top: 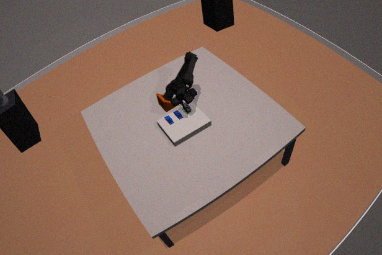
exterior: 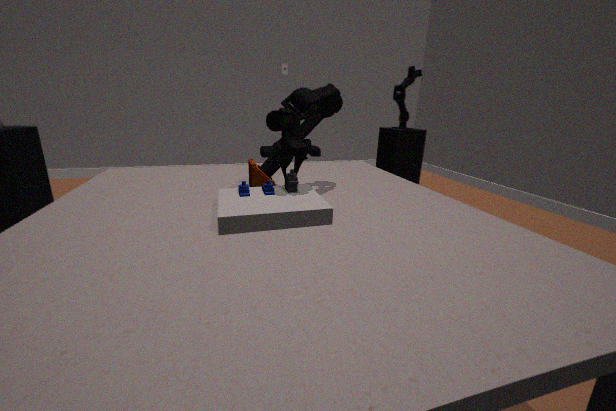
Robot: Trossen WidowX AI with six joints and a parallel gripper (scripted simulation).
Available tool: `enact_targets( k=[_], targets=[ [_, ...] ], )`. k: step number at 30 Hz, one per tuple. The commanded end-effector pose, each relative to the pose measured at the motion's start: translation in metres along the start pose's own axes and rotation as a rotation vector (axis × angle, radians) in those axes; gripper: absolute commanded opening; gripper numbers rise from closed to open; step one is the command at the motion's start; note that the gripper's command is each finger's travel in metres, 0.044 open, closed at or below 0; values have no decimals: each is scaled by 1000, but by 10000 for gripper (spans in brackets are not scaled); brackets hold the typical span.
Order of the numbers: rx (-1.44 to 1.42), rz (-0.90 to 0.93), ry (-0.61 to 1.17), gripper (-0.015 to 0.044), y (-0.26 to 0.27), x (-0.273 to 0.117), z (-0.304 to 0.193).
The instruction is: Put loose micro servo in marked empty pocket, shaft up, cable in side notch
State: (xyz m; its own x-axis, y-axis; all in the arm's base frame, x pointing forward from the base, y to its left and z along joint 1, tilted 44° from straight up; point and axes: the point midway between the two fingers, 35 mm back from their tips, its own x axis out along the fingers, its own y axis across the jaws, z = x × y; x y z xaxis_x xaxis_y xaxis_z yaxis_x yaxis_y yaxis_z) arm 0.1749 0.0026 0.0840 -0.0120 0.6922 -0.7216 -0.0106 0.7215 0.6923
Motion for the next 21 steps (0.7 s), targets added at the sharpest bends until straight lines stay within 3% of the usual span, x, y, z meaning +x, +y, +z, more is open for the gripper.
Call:
enact_targets(
  k=[1, 21],
  targets=[
    [3, 2, -5, 0, 0, 3, 1],
    [3, 3, -5, 0, 1, 23, 1]
  ],
)
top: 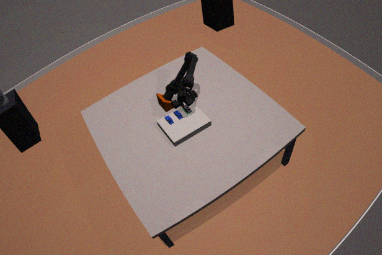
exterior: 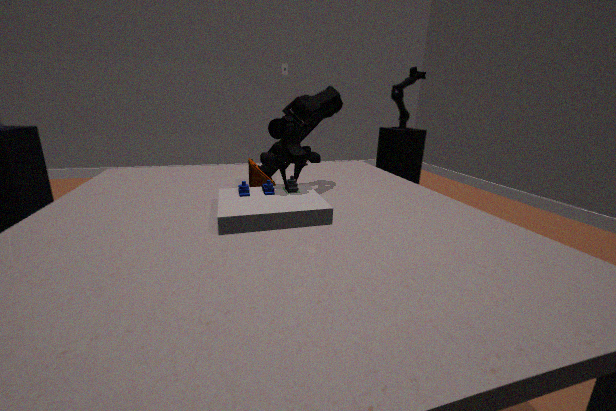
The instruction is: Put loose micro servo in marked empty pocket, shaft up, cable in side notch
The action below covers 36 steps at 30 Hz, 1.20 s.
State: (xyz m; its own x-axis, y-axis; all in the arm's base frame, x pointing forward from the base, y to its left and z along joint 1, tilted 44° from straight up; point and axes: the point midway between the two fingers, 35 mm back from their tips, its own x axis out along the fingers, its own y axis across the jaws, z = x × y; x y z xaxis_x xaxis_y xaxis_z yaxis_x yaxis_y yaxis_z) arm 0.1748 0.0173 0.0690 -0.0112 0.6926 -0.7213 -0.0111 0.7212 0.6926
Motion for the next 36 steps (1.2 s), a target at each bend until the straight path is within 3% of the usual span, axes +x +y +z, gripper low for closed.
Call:
enact_targets(
  k=[1, 11, 18, 29, 36],
  targets=[
    [3, 3, -5, 0, 0, 3, 1],
    [3, 3, -5, 0, 0, 13, 1],
    [3, 3, -5, 184, 0, 11, 0],
    [4, 2, -4, 187, 0, -24, 1],
    [5, 0, -13, 371, 0, -48, 37]
  ],
)
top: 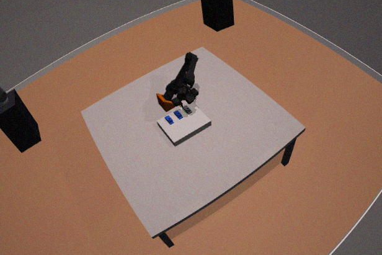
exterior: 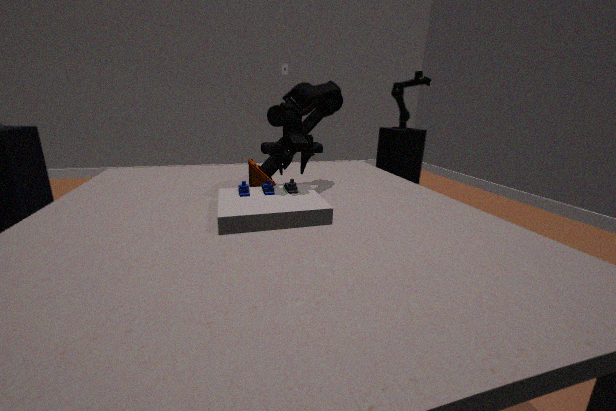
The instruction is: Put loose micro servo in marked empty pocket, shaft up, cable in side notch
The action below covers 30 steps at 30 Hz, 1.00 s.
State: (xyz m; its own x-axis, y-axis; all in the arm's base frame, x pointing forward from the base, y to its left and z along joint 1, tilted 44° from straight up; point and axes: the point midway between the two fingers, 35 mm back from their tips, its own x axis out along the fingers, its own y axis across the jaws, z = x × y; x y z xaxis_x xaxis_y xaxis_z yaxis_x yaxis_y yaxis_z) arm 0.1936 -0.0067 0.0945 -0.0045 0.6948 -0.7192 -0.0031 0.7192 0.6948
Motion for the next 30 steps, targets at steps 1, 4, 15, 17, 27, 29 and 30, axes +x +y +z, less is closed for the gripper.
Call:
enact_targets(
  k=[1, 4, 15, 17, 27, 29, 30],
  targets=[
    [-4, -3, -6, 398, 1, -18, 27],
    [-6, -3, -4, 440, 1, -34, 53],
    [-3, -26, -41, 440, 0, -68, 87],
    [3, -46, -75, 440, 0, -80, 85],
    [8, -66, -109, 440, 0, -92, 82],
    [8, -66, -109, 440, 0, -92, 82],
    [8, -66, -109, 440, 0, -92, 82]
  ],
)
